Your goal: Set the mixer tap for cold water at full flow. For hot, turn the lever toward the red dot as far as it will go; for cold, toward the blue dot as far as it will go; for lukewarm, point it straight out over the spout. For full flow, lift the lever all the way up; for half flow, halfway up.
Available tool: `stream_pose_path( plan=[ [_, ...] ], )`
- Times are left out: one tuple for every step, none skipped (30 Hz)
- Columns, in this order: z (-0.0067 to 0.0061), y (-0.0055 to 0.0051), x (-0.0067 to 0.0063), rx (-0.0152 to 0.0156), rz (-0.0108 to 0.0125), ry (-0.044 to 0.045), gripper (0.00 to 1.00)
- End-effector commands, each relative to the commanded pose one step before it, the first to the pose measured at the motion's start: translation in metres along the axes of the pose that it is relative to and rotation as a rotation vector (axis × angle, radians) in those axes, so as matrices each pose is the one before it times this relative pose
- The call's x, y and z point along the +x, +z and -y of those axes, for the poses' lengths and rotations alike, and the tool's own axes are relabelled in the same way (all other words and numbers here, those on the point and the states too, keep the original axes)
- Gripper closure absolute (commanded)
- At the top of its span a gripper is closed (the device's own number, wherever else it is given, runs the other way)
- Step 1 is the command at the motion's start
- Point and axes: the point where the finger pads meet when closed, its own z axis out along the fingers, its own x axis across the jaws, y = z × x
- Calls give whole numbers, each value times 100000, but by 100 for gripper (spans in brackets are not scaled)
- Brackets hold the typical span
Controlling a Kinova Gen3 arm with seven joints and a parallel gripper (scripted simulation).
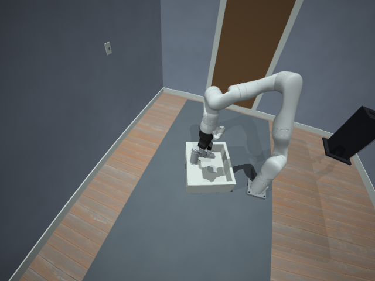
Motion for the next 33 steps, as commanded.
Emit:
stream_pose_path(
  plan=[
    [23,101,22,32,-16,-80,0],
    [0,74,0,0,1,1,0],
    [0,70,0,0,0,0,0],
    [0,65,0,0,0,-1,0],
    [0,59,0,0,0,0,0],
    [0,54,0,0,0,0,0],
    [0,48,0,0,0,0,0],
    [0,42,0,0,0,0,0],
    [0,37,0,0,0,0,0],
    [0,31,0,0,0,0,0],
    [0,26,0,0,0,0,0],
    [0,21,0,0,0,0,0],
    [0,16,0,0,0,0,0],
    [0,12,0,0,0,0,0],
    [0,9,0,0,0,0,0],
    [0,0,0,0,0,0,0],
    [0,0,0,0,0,0,0],
    [0,5,0,0,0,0,0],
    [0,3,0,0,0,0,0],
    [0,1,0,0,0,0,0],
    [0,0,0,0,0,0,0],
    [0,0,0,0,0,0,0],
    [0,0,0,0,0,0,0],
    [0,0,0,0,0,0,0],
    [0,0,0,0,0,0,0],
    [0,0,0,0,0,0,0],
    [0,0,0,0,0,0,0],
    [0,0,0,0,0,0,0],
    [0,0,0,0,0,0,0],
    [0,0,0,0,0,0,0],
    [0,0,0,0,0,0,0],
    [0,0,0,0,0,0,0],
    [0,0,0,0,0,0,0]
  ],
)
